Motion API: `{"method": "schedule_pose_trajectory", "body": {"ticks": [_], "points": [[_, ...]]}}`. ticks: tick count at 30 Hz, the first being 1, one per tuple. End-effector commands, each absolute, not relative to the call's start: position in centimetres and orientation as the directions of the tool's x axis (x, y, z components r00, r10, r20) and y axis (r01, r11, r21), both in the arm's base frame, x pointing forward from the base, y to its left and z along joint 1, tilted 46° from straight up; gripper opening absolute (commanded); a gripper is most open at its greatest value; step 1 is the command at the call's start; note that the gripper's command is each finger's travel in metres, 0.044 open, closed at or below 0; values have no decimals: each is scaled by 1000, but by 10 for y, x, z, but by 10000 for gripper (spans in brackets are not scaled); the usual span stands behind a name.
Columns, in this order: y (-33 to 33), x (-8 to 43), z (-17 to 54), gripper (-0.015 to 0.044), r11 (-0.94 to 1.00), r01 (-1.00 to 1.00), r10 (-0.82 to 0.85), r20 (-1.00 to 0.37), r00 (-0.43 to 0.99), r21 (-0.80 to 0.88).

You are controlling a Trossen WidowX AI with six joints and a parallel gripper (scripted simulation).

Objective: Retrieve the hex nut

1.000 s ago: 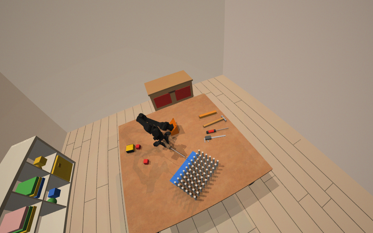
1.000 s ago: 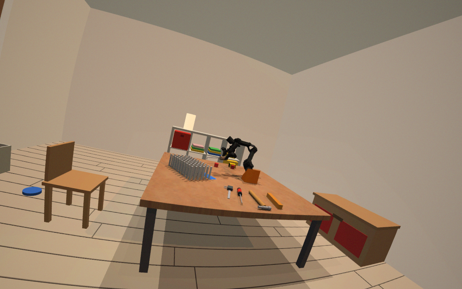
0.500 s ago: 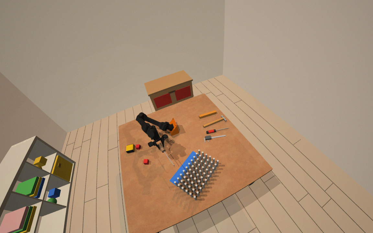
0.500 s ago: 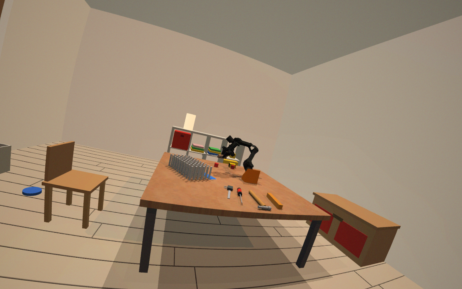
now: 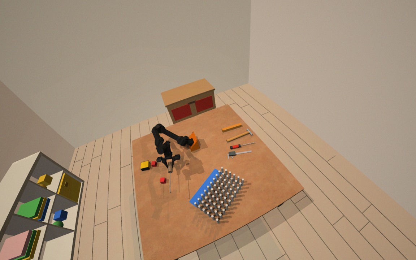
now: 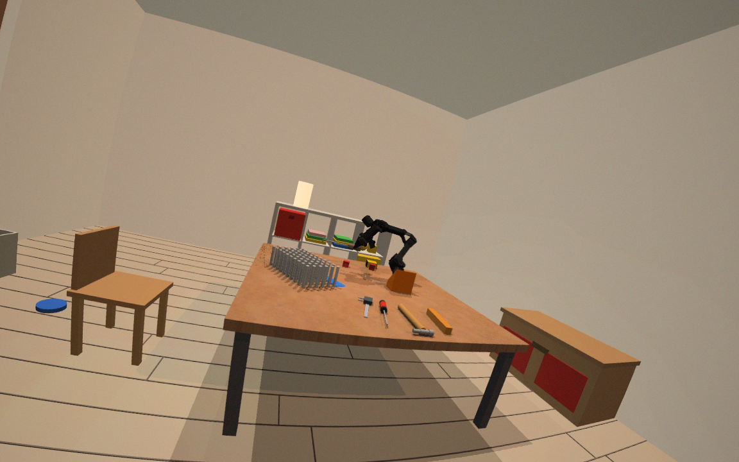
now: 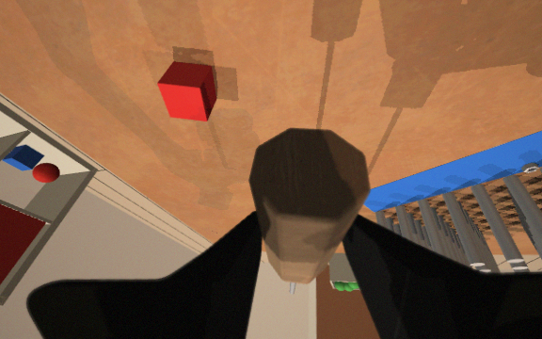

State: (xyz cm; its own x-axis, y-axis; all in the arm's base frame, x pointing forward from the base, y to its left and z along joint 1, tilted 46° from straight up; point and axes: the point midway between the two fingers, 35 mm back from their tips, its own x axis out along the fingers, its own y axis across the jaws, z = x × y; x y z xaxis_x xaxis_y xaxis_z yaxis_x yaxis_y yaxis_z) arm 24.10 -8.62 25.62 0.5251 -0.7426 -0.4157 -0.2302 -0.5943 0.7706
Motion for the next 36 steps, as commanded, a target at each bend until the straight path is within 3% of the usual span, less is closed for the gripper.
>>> {"method": "schedule_pose_trajectory", "body": {"ticks": [1,22,36], "points": [[-98,234,273,0,-569,-353,-785,-364,500,743],[-151,170,349,0,-271,-860,-962,-135,235,433],[-155,165,351,0,-242,-883,-970,-126,209,402]]}}
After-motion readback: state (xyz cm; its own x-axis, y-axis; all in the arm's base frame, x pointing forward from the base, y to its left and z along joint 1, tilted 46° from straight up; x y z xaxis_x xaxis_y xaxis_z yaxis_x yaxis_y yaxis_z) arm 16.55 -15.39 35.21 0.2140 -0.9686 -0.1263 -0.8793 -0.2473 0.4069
